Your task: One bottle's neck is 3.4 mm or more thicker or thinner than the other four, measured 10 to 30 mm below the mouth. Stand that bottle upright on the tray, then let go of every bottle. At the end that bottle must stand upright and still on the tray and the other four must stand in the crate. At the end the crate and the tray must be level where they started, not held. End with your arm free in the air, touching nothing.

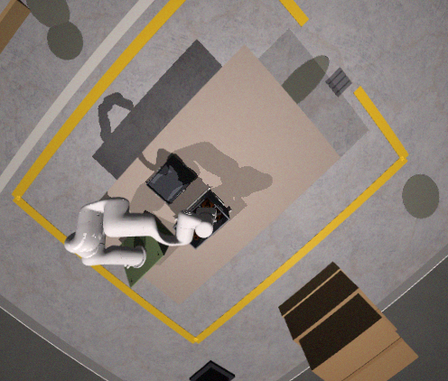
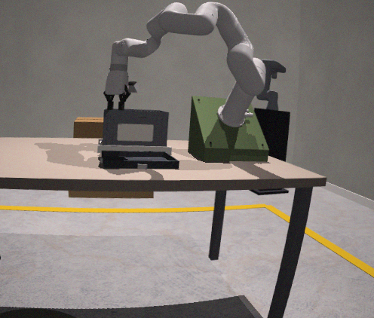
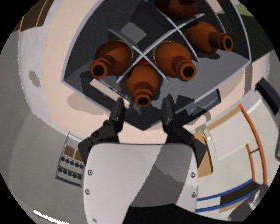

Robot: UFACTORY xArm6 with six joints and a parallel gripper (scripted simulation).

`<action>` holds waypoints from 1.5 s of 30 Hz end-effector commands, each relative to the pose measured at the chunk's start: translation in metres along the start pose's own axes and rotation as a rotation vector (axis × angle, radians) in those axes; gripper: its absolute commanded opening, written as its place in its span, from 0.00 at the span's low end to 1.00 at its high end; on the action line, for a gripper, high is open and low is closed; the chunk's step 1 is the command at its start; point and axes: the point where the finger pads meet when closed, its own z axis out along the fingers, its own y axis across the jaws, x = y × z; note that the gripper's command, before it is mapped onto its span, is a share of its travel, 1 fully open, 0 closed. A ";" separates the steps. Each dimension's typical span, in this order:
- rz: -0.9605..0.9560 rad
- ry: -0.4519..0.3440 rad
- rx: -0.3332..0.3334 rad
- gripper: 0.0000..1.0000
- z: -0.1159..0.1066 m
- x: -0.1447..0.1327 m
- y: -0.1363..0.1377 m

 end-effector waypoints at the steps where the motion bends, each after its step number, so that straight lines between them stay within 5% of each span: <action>1: -0.001 -0.001 0.004 0.65 0.000 -0.001 -0.001; 45: -0.001 -0.001 0.004 0.65 0.028 -0.001 -0.001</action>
